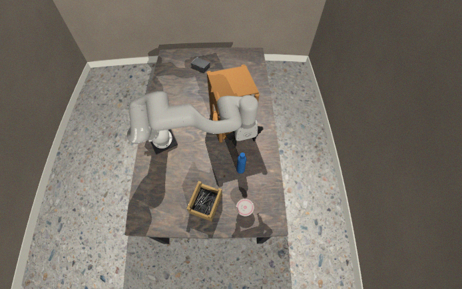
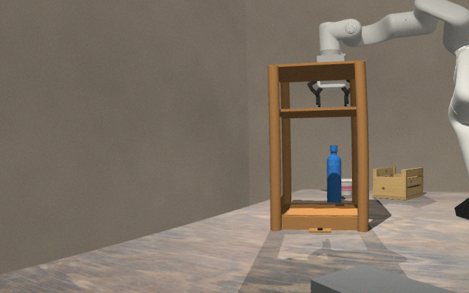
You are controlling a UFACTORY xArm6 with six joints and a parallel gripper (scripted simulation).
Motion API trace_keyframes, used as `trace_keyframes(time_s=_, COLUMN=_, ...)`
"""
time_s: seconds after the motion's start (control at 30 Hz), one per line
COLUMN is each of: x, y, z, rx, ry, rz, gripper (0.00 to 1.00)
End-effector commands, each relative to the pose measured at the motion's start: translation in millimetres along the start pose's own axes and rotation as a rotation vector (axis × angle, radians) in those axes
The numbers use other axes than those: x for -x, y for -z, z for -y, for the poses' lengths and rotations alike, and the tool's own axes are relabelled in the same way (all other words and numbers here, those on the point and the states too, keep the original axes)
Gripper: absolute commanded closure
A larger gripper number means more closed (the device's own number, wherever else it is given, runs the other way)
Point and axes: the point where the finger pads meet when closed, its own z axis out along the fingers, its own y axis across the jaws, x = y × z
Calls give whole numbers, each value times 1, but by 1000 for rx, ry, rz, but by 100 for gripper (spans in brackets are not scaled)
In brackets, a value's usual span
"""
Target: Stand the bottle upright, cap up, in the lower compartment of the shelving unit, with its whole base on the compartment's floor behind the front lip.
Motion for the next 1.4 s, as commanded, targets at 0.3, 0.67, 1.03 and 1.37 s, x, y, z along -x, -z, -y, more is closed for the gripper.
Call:
trace_keyframes(time_s=0.3, x=2, y=-3, z=1, rx=-3, ry=4, rz=-2, gripper=0)
trace_keyframes(time_s=0.67, x=2, y=-4, z=1, rx=-4, ry=5, rz=-2, gripper=0)
trace_keyframes(time_s=1.03, x=2, y=-4, z=1, rx=-4, ry=5, rz=-2, gripper=29)
trace_keyframes(time_s=1.37, x=2, y=-4, z=1, rx=-3, ry=5, rz=-2, gripper=29)
